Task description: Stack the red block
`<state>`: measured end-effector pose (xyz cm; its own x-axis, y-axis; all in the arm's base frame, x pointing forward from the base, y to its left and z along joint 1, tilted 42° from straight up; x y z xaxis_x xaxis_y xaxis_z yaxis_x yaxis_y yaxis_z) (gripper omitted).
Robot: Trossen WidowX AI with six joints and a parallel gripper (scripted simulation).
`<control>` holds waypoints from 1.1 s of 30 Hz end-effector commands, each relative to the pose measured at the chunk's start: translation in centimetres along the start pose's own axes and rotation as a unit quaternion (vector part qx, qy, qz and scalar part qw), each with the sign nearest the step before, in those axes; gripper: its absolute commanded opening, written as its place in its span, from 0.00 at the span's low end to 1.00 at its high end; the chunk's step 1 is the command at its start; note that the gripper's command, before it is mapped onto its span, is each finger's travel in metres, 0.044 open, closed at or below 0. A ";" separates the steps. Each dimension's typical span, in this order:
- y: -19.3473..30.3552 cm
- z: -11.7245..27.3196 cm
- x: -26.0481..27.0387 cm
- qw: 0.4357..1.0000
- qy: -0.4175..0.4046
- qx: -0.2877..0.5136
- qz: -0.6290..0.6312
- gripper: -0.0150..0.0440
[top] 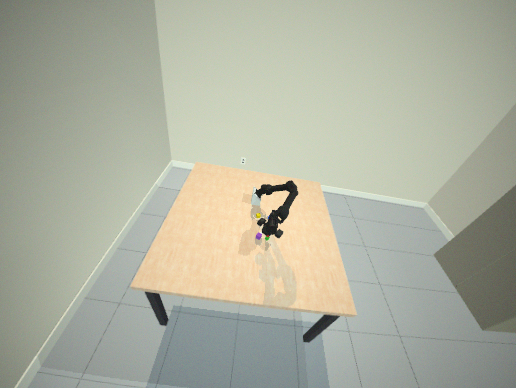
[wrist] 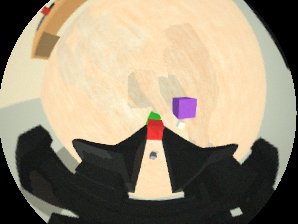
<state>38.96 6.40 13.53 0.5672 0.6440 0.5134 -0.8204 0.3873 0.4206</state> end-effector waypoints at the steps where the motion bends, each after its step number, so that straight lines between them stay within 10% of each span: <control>1: 0.0 -0.1 0.0 1.000 -0.001 0.002 -0.003 0.25; 26: 0.0 0.5 0.0 1.000 -0.001 0.002 -0.003 0.25; 33: 0.0 -0.1 -0.1 1.000 0.001 0.002 -0.003 0.57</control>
<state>38.89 6.41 13.47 0.5732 0.6425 0.5086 -0.8159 0.3895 0.4274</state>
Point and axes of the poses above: the point midway between the two fingers, 35 mm back from their tips, its own z axis back along the fingers, its own x axis across the jaws, y = z × x, the point moved 9 cm from there along z, back along the fingers, and after that the axes turned 7 degrees about -z, right-handed, at the moved point
